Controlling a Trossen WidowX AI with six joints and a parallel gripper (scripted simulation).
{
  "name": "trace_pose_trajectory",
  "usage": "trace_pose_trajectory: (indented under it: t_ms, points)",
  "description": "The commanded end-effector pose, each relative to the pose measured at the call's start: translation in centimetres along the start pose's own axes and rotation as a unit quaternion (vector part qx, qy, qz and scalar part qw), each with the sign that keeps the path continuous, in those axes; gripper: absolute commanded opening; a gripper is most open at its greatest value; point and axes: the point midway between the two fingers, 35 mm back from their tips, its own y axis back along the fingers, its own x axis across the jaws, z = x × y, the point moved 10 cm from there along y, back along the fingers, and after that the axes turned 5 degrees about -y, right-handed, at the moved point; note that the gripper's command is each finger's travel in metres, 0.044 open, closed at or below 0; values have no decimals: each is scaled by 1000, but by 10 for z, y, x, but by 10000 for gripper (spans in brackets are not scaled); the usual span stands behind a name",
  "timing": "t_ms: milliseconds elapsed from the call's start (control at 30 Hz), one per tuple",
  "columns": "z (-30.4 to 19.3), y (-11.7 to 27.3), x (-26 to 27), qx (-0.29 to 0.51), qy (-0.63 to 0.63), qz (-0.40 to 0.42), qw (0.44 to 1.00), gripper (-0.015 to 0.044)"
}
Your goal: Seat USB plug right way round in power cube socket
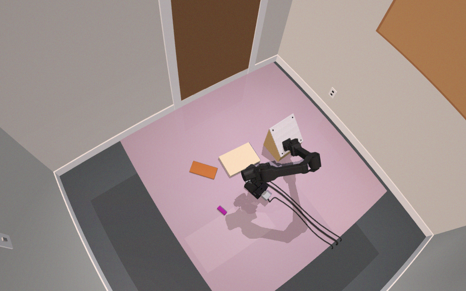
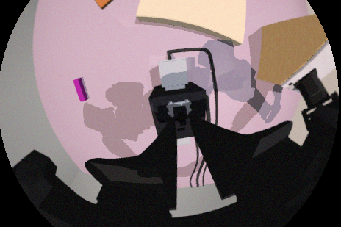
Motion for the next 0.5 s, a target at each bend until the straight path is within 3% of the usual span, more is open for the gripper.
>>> trace_pose_trajectory:
  t_ms: [0, 467]
  points:
    - [0, 0, 0, 0, -1, 0, 1000, 95]
    - [0, 2, 0, 0, -1, 0, 1000, 95]
